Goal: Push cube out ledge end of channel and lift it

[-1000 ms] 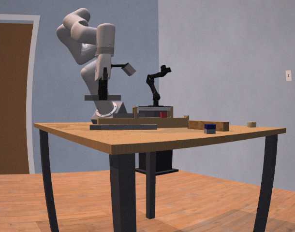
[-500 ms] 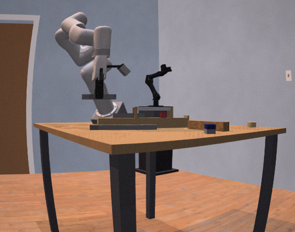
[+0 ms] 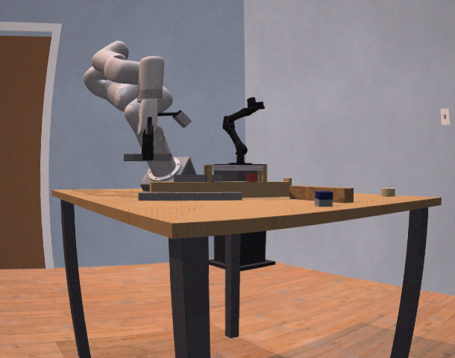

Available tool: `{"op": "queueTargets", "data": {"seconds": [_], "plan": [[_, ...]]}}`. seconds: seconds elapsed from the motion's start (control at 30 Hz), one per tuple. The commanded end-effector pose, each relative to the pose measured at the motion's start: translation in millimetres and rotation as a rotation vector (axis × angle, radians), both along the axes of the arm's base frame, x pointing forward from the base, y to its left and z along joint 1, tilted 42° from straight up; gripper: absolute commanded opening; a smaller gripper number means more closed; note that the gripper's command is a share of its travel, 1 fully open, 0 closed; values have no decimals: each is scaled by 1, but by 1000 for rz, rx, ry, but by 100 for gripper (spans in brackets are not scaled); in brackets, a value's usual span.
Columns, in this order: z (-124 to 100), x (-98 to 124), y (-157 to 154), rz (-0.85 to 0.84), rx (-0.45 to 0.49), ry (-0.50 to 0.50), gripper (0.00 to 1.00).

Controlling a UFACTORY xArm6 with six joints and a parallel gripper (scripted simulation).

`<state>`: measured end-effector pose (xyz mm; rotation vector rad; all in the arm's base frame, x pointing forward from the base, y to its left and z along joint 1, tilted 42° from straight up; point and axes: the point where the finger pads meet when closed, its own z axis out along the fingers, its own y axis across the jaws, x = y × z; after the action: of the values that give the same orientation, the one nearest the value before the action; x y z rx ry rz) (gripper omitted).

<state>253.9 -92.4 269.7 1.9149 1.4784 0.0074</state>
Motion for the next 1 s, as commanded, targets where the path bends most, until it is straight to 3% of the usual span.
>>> {"op": "queueTargets", "data": {"seconds": [0.0, 0.97], "plan": [[-18, 7, -12, 1, -1, -2, 0], [-44, 21, -30, 1, -1, -2, 0]]}}
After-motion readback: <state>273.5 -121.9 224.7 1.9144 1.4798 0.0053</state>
